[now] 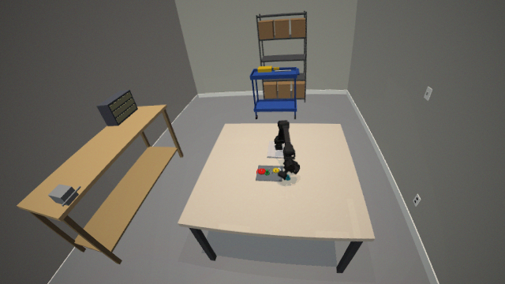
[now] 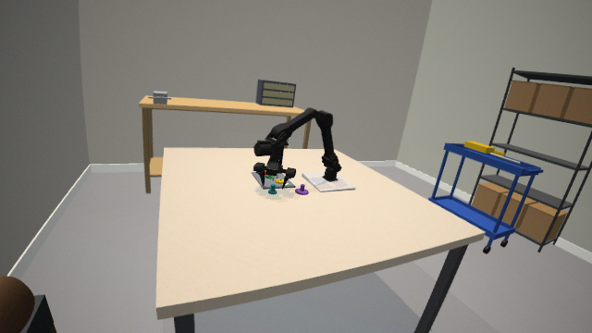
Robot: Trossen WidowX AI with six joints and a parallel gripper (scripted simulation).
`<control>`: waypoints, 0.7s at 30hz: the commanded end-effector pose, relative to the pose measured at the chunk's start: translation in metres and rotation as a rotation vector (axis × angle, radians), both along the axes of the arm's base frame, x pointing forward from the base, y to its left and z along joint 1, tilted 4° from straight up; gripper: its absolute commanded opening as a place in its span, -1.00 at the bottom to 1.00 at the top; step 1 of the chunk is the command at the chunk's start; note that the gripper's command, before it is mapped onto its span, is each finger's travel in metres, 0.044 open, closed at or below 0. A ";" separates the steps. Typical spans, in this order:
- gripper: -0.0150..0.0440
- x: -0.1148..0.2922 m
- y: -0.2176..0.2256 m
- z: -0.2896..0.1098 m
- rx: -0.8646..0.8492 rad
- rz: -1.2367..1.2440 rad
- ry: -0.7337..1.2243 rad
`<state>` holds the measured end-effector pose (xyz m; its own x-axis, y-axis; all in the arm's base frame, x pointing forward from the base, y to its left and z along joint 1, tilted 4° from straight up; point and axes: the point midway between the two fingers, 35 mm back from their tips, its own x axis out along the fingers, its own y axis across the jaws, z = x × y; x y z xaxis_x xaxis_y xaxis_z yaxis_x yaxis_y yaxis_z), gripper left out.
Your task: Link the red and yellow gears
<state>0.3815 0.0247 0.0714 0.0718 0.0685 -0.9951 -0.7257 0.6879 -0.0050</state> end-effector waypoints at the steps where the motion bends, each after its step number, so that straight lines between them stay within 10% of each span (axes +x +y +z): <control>1: 0.91 -0.001 0.000 -0.002 -0.003 -0.005 0.003; 14: -0.25 -0.001 0.000 -0.002 -0.003 -0.005 0.003; 21: -0.40 -0.001 0.000 -0.002 -0.003 -0.005 0.003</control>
